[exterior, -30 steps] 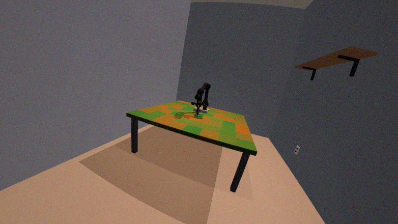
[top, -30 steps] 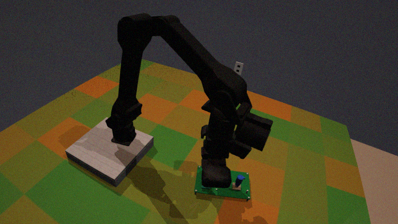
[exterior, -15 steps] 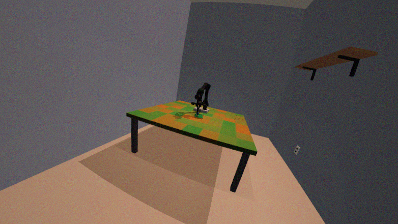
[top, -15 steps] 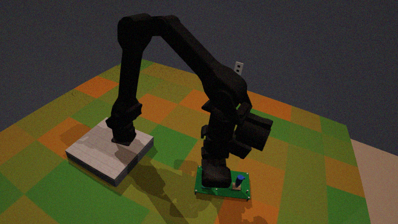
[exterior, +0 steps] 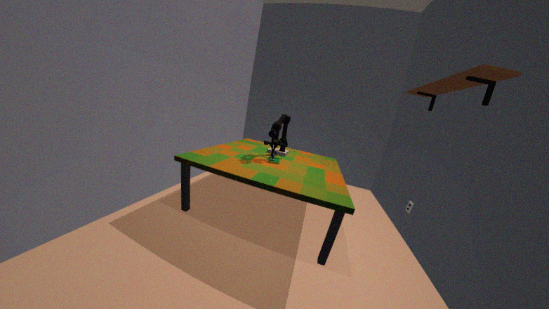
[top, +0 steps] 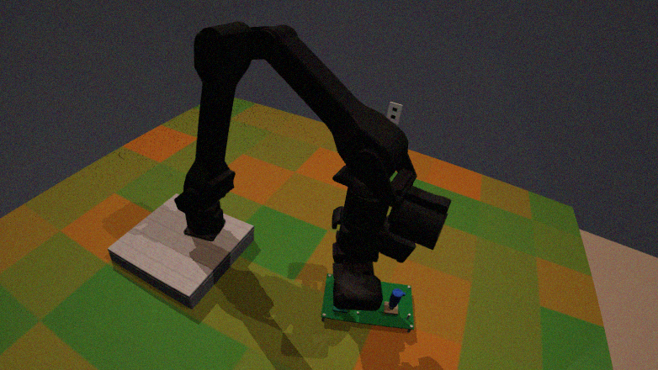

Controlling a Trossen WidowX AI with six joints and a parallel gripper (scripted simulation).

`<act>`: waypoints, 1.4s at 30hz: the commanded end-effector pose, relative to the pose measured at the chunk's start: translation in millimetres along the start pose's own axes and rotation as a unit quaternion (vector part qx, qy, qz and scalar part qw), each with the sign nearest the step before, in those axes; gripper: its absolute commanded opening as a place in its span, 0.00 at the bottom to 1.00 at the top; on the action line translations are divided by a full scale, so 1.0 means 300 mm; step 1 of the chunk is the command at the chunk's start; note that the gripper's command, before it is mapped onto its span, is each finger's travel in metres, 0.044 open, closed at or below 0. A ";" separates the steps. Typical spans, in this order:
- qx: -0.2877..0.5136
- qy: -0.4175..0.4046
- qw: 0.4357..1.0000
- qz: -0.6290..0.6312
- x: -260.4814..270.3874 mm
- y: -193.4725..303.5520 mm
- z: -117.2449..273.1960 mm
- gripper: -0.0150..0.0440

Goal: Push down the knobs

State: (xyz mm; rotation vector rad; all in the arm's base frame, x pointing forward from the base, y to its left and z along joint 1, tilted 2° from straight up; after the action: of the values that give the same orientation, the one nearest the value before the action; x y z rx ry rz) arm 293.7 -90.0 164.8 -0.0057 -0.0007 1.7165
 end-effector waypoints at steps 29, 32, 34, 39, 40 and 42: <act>0.002 0.002 1.000 0.002 -0.001 0.000 -0.023 0.25; 0.002 0.002 1.000 0.002 -0.001 0.000 -0.024 0.25; 0.002 0.002 1.000 0.002 -0.001 0.000 -0.024 0.25; 0.002 0.002 1.000 0.002 -0.001 0.000 -0.024 0.25; 0.002 0.002 1.000 0.002 -0.001 0.000 -0.024 0.25; 0.002 0.002 1.000 0.002 -0.001 0.000 -0.026 0.25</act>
State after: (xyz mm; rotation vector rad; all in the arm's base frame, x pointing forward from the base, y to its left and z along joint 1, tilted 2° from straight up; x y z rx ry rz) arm 292.9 -89.8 162.1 -0.0069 -0.0013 1.7165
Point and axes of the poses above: the point midway between the two fingers, 35 mm back from their tips, its own z axis back along the fingers, its own x axis across the jaws, y = z × x, the point moved 10 cm from there along z, back along the fingers, and after that the axes turned 3 degrees about -z, right-handed, at the moved point
